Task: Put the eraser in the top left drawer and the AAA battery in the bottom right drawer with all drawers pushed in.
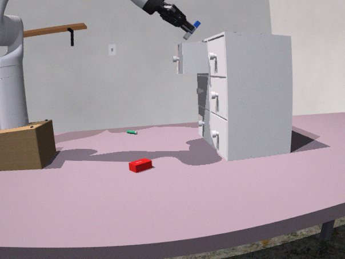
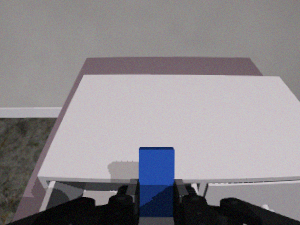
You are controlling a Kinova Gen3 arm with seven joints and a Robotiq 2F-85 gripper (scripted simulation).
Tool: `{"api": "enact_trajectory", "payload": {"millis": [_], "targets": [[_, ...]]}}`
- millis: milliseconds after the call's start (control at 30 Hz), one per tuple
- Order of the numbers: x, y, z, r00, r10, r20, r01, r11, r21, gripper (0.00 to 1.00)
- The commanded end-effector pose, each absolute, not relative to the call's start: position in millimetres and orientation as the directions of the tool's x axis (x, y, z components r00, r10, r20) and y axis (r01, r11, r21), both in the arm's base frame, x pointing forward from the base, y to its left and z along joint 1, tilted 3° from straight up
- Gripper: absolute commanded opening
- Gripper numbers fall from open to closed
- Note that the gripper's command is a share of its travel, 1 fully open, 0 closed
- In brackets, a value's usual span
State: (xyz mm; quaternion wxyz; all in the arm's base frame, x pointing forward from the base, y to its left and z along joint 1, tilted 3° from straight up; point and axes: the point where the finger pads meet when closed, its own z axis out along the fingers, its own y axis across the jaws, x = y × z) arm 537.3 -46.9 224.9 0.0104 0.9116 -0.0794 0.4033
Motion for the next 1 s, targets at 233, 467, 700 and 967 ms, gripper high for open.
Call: {"api": "enact_trajectory", "payload": {"millis": [233,467,700,967], "targets": [[537.7,-46.9,225.6,0.661,-0.136,0.738,-0.153,-0.987,-0.045,0.35],[537.7,-46.9,225.6,0.661,-0.136,0.738,-0.153,-0.987,-0.045,1.0],[537.7,-46.9,225.6,0.661,-0.136,0.738,-0.153,-0.987,-0.045,1.0],[537.4,-46.8,225.7,0.661,-0.136,0.738,-0.153,-0.987,-0.045,1.0]]}}
